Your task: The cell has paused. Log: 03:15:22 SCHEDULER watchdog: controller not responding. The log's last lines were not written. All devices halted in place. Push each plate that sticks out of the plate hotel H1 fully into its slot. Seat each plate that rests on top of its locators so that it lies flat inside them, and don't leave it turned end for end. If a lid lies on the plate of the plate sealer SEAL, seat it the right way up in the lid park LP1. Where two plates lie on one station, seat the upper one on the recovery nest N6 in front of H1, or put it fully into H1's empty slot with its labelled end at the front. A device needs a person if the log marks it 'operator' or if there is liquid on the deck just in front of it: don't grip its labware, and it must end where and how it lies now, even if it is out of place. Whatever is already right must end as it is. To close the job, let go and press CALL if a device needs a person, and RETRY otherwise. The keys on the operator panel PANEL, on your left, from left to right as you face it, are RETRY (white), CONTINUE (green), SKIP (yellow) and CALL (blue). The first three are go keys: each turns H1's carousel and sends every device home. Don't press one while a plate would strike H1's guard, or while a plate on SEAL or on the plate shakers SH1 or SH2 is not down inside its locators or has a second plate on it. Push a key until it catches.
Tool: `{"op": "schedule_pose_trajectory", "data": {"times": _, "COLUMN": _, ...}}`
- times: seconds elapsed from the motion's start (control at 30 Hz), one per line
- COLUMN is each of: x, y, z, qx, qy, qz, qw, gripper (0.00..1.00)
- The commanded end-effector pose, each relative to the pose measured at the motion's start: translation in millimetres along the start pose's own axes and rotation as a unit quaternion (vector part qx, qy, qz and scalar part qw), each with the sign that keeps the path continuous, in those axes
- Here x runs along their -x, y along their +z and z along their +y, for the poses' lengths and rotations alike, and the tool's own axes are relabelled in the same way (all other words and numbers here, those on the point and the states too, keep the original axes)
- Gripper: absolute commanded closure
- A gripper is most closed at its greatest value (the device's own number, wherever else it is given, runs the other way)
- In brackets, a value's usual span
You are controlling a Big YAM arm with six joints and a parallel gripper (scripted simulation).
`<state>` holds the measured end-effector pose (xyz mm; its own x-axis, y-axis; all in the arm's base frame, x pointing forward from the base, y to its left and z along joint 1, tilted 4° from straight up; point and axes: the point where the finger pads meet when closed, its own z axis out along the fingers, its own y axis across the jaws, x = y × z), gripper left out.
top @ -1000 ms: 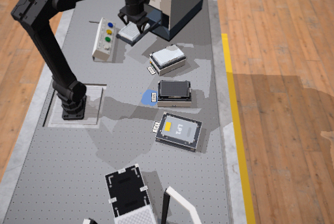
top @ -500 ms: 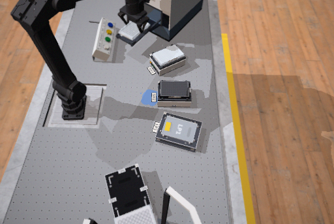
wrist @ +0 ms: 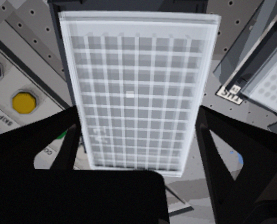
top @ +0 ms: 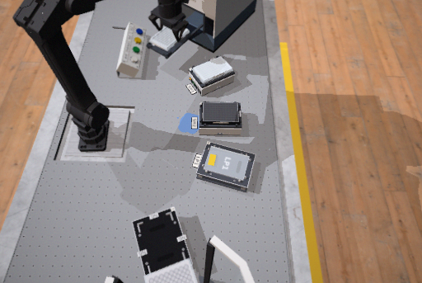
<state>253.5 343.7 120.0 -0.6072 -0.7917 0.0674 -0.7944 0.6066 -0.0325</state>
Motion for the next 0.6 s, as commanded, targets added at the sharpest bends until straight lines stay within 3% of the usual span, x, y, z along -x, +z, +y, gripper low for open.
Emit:
{"op": "schedule_pose_trajectory", "data": {"times": 0.0, "x": 19, "y": -35.0, "z": -5, "qx": 0.000, "qy": 0.002, "qz": -0.037, "qw": 0.999, "gripper": 0.18}}
{"op": "schedule_pose_trajectory", "data": {"times": 0.07, "x": 19, "y": -35.0, "z": -5, "qx": 0.000, "qy": 0.002, "qz": -0.037, "qw": 0.999, "gripper": 0.18}}
{"op": "schedule_pose_trajectory", "data": {"times": 0.1, "x": 20, "y": -24.0, "z": -4, "qx": 0.000, "qy": 0.002, "qz": -0.023, "qw": 1.000, "gripper": 0.18}}
{"op": "schedule_pose_trajectory", "data": {"times": 0.4, "x": 18, "y": -43.9, "z": -3, "qx": 0.000, "qy": 0.002, "qz": -0.035, "qw": 0.999, "gripper": 0.18}}
{"op": "schedule_pose_trajectory", "data": {"times": 0.47, "x": 19, "y": -40.5, "z": -2, "qx": 0.000, "qy": 0.002, "qz": -0.030, "qw": 1.000, "gripper": 0.18}}
{"op": "schedule_pose_trajectory", "data": {"times": 0.5, "x": 12, "y": -28.8, "z": -1, "qx": 0.000, "qy": 0.001, "qz": -0.021, "qw": 1.000, "gripper": 0.18}}
{"op": "schedule_pose_trajectory", "data": {"times": 0.57, "x": 12, "y": -28.8, "z": -1, "qx": 0.000, "qy": 0.001, "qz": -0.021, "qw": 1.000, "gripper": 0.18}}
